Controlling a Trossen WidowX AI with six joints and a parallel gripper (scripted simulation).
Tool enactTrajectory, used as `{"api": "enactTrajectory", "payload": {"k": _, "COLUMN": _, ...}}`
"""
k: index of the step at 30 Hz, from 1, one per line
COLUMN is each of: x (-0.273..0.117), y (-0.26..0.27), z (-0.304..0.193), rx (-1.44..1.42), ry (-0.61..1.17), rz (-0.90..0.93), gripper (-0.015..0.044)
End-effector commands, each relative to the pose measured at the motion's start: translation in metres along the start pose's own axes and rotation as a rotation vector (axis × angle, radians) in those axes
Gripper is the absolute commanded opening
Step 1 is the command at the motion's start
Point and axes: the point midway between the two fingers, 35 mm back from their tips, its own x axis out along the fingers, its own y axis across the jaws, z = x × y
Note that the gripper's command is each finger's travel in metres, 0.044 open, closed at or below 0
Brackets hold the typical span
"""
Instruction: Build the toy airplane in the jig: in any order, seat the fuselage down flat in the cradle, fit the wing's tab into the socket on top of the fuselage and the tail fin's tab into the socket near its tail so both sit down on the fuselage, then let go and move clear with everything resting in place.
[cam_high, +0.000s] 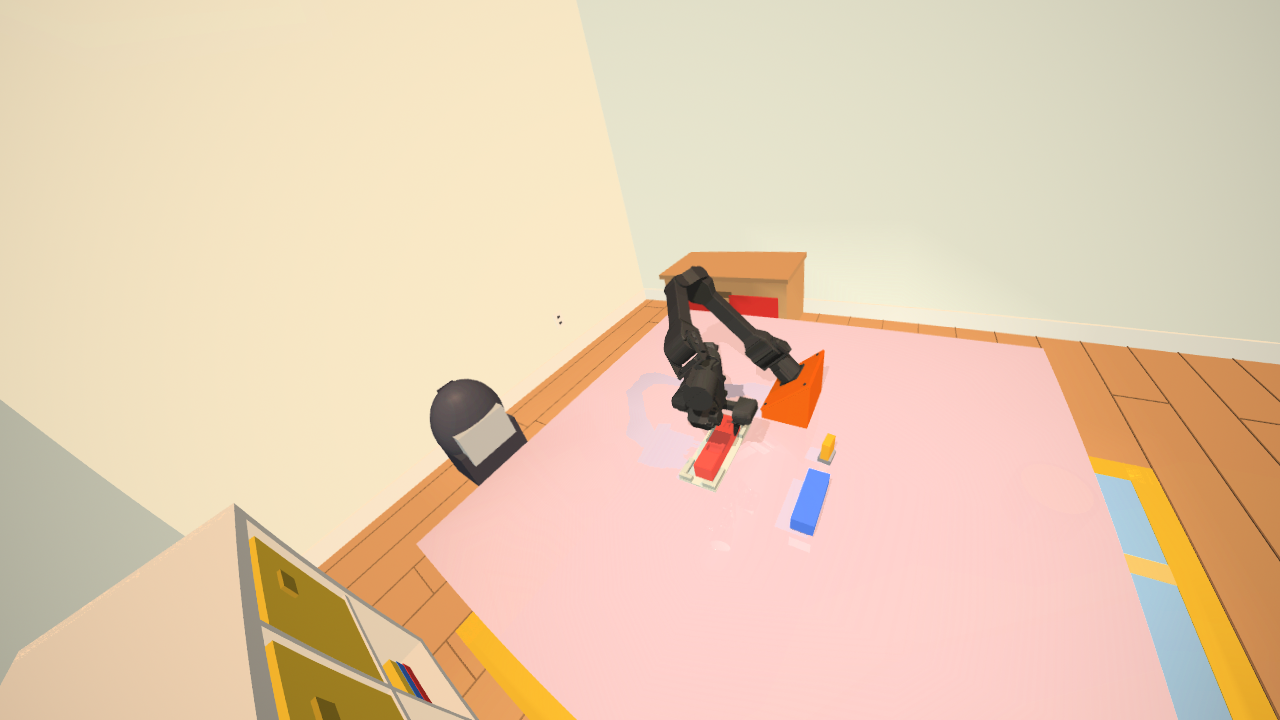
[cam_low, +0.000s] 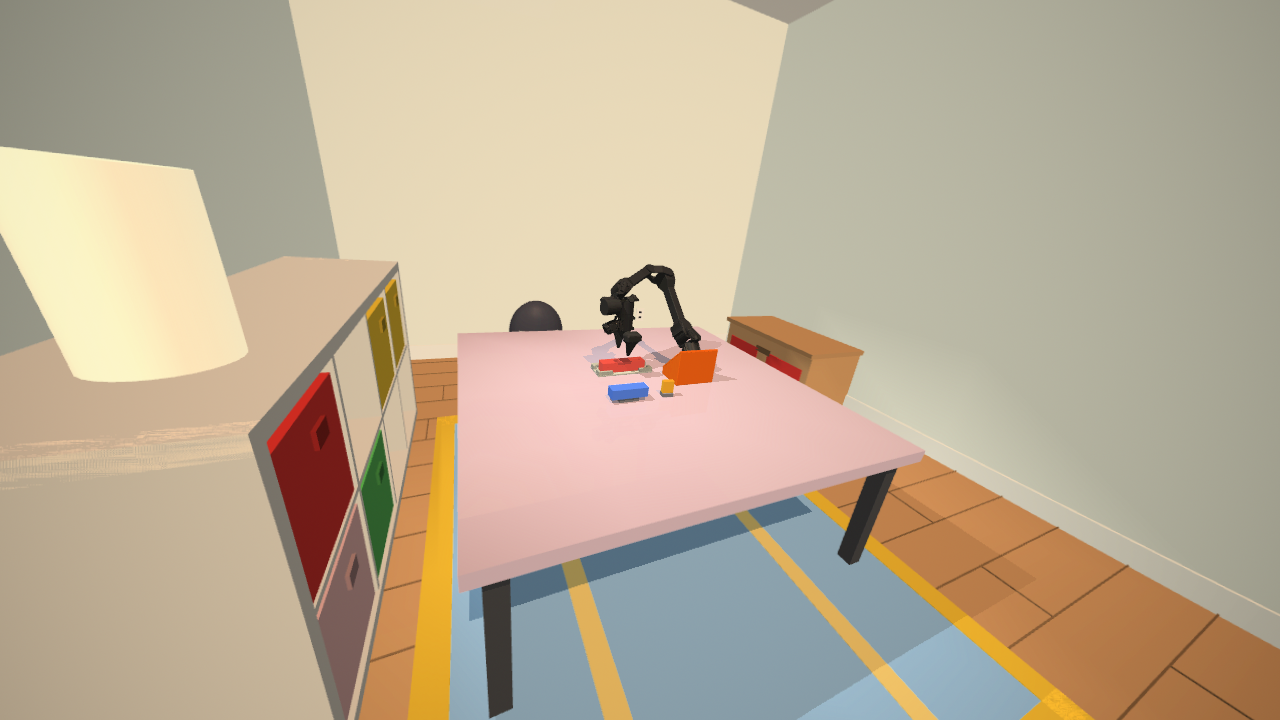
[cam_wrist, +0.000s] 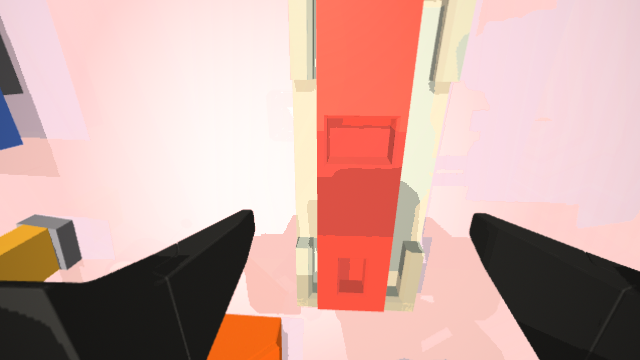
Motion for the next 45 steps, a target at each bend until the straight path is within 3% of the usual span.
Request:
{"api": "enactTrajectory", "payload": {"k": 1, "x": -0.051, "y": -0.001, "z": -0.003, "rx": 0.002, "ry": -0.011, "rz": -0.002, "gripper": 0.0440}}
{"api": "enactTrajectory", "payload": {"k": 12, "x": -0.051, "y": 0.008, "z": 0.006, "rx": 0.041, "ry": -0.012, "rz": -0.001, "gripper": 0.0440}}
{"api": "enactTrajectory", "payload": {"k": 21, "x": -0.053, "y": 0.119, "z": 0.064, "rx": 0.041, "ry": -0.016, "rz": 0.014, "gripper": 0.0440}}
{"api": "enactTrajectory", "payload": {"k": 29, "x": -0.037, "y": 0.230, "z": 0.078, "rx": 0.045, "ry": -0.016, "rz": 0.009, "gripper": 0.0440}}
{"api": "enactTrajectory", "payload": {"k": 39, "x": -0.034, "y": 0.233, "z": 0.078, "rx": 0.045, "ry": -0.016, "rz": 0.009, "gripper": 0.0440}}
{"api": "enactTrajectory", "payload": {"k": 45, "x": -0.001, "y": 0.233, "z": 0.078, "rx": 0.046, "ry": -0.017, "rz": 0.007, "gripper": 0.0440}}
